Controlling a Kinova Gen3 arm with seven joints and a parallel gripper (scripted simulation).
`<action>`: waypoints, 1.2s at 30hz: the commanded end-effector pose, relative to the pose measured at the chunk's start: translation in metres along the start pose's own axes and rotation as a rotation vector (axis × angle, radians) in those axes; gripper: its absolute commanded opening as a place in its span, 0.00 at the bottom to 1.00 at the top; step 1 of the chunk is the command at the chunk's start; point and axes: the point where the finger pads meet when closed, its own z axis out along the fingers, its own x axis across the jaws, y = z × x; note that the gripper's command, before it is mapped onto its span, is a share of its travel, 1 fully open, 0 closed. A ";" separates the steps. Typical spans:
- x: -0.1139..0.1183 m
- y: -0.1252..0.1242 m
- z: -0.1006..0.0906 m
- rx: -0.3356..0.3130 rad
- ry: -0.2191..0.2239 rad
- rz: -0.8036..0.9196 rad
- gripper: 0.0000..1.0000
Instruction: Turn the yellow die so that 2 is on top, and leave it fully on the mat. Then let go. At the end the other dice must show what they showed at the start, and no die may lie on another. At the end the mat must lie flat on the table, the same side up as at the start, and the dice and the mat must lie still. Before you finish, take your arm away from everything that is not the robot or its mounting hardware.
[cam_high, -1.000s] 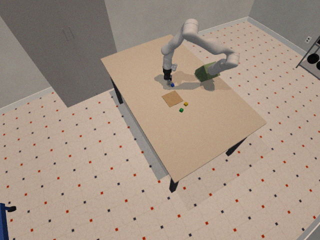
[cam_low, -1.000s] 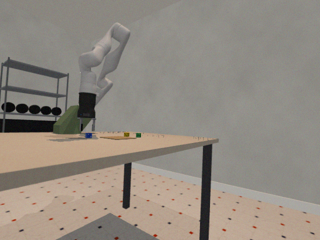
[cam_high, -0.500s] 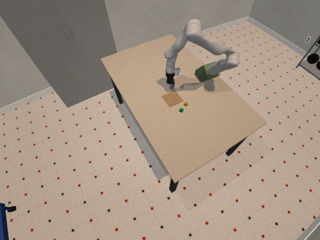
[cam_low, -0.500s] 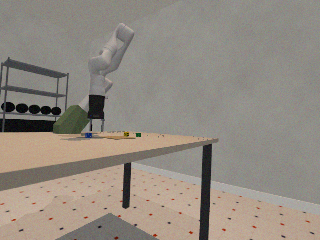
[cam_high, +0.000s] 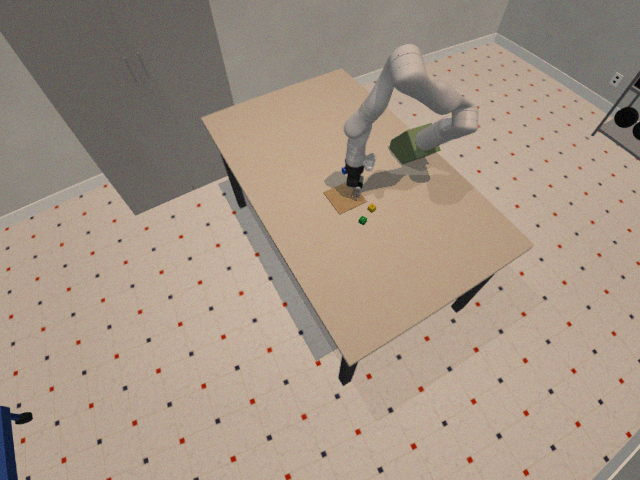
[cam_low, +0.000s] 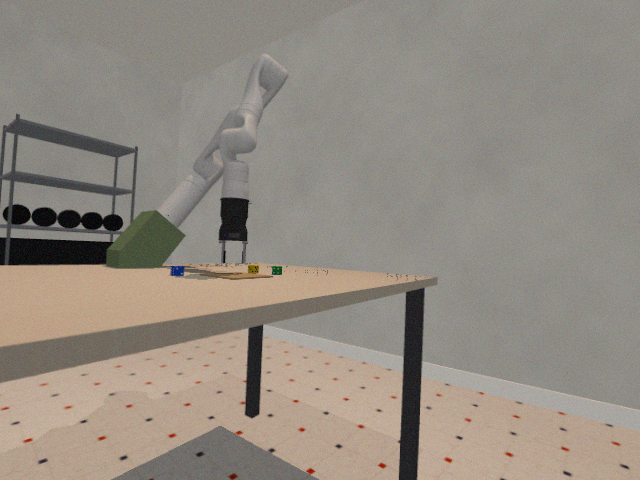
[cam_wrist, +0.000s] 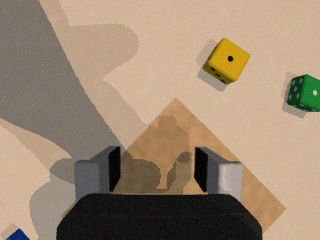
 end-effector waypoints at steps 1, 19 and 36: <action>0.022 -0.018 -0.004 -0.008 -0.006 -0.039 1.00; 0.051 -0.044 -0.004 -0.008 -0.006 -0.039 1.00; 0.051 -0.044 -0.004 -0.008 -0.006 -0.039 1.00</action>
